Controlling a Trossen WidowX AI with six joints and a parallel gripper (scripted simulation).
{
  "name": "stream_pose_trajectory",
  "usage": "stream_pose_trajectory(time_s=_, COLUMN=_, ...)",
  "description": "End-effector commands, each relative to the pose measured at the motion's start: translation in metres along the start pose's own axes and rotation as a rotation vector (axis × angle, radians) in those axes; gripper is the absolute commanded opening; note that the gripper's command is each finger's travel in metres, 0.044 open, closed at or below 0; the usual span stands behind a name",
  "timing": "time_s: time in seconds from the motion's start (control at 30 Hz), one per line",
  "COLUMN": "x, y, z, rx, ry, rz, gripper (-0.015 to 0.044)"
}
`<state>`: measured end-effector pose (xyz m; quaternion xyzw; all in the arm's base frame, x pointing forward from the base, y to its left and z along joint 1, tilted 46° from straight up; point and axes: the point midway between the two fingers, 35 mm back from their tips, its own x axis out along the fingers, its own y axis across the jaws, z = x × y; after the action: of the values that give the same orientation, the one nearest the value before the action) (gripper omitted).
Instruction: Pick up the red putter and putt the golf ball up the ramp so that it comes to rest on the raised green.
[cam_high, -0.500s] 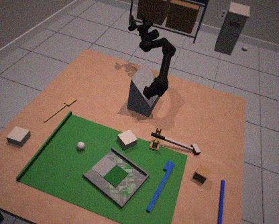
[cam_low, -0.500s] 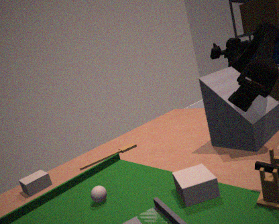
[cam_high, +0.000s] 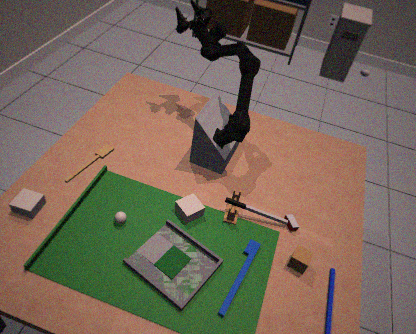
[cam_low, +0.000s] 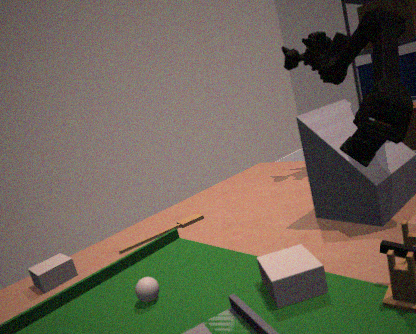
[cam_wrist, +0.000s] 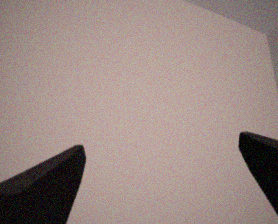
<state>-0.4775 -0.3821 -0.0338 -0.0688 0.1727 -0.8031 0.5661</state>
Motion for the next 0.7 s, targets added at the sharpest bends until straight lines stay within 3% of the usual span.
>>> stream_pose_trajectory(time_s=0.0, x=0.026, y=0.051, z=0.032, rx=0.006, ry=0.007, rz=0.129, gripper=0.0440)
stream_pose_trajectory(time_s=0.33, x=0.057, y=0.192, z=0.098, rx=0.011, ry=0.048, rz=0.396, gripper=0.0440)
stream_pose_trajectory(time_s=0.67, x=0.042, y=0.337, z=0.183, rx=-0.081, ry=0.009, rz=0.707, gripper=0.0440)
